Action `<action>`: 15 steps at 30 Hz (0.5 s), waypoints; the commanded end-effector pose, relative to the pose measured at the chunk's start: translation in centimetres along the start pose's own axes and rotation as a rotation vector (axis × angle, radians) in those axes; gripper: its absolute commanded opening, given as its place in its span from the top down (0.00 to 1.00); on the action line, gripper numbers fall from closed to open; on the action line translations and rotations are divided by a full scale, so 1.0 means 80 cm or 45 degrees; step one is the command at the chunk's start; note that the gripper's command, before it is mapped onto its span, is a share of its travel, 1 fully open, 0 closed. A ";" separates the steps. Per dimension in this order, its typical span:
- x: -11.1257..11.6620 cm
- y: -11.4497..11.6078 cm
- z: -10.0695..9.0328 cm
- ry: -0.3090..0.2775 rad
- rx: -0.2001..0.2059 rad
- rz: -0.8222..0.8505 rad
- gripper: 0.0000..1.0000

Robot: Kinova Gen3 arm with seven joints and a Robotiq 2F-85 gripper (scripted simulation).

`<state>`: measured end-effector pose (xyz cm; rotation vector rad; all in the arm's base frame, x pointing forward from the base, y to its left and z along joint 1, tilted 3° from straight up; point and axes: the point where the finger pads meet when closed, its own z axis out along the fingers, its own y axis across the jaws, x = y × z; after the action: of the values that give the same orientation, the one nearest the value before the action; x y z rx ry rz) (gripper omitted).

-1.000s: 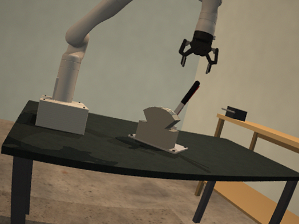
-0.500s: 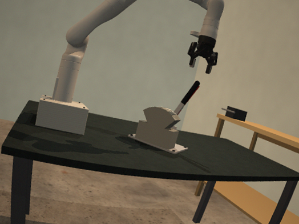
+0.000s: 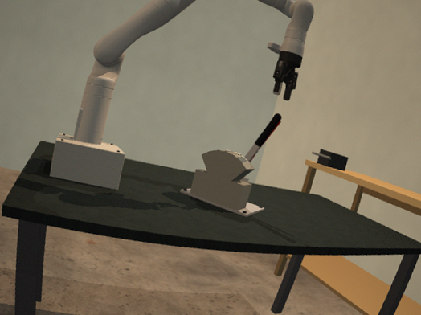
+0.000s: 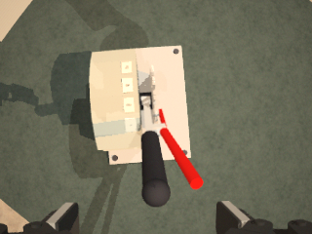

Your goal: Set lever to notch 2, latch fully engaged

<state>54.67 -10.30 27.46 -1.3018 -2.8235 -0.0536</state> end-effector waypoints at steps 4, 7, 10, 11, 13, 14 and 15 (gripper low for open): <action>0.006 0.012 -0.003 -0.003 -0.004 -0.065 0.00; 0.008 0.016 -0.003 -0.004 -0.005 -0.089 0.00; 0.008 0.017 -0.004 -0.004 -0.005 -0.097 0.00; 0.008 0.017 -0.004 -0.004 -0.005 -0.098 0.00; 0.008 0.017 -0.004 -0.004 -0.005 -0.098 1.00; 0.008 0.017 -0.004 -0.004 -0.005 -0.098 1.00; 0.008 0.017 -0.004 -0.004 -0.005 -0.098 1.00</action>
<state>55.25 -8.94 27.70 -1.1944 -2.8745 -0.0589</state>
